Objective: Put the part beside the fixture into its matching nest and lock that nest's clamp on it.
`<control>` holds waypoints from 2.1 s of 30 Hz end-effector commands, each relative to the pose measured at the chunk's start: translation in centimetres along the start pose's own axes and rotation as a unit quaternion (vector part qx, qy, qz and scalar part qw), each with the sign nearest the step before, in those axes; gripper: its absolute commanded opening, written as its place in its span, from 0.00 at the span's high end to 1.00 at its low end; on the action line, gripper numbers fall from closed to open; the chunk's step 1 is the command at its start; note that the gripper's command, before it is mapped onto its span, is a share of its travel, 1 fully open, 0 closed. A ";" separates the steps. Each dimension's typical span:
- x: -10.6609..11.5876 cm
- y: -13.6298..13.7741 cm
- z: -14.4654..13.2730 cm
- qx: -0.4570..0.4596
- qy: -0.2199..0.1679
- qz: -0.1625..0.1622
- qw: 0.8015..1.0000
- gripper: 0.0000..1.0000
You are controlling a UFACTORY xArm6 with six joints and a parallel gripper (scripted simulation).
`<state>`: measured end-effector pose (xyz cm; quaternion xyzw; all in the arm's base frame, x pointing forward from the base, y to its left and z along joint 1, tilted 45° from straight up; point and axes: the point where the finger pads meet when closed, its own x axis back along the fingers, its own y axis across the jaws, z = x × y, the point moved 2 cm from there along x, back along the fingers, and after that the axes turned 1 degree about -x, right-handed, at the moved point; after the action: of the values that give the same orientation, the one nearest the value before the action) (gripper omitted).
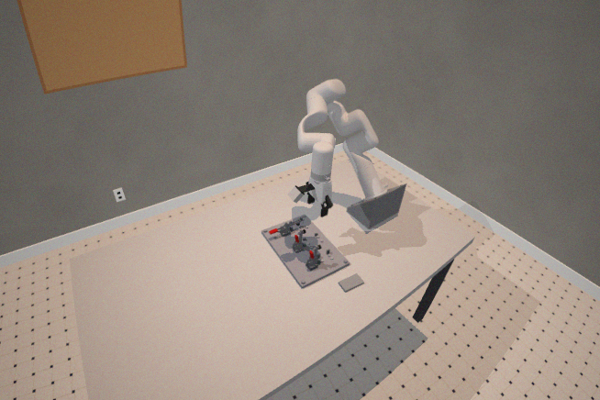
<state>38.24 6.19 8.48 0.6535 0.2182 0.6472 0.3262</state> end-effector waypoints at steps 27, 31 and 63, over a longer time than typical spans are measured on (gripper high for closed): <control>0.1 -0.2 0.1 -0.001 0.002 0.001 1.000 0.00; 0.1 -0.6 0.1 -0.001 0.002 0.001 1.000 0.00; 0.2 -19.1 -1.1 -0.001 0.002 0.001 1.000 0.00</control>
<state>39.27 17.45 -2.99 0.6527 0.2175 0.6494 0.3238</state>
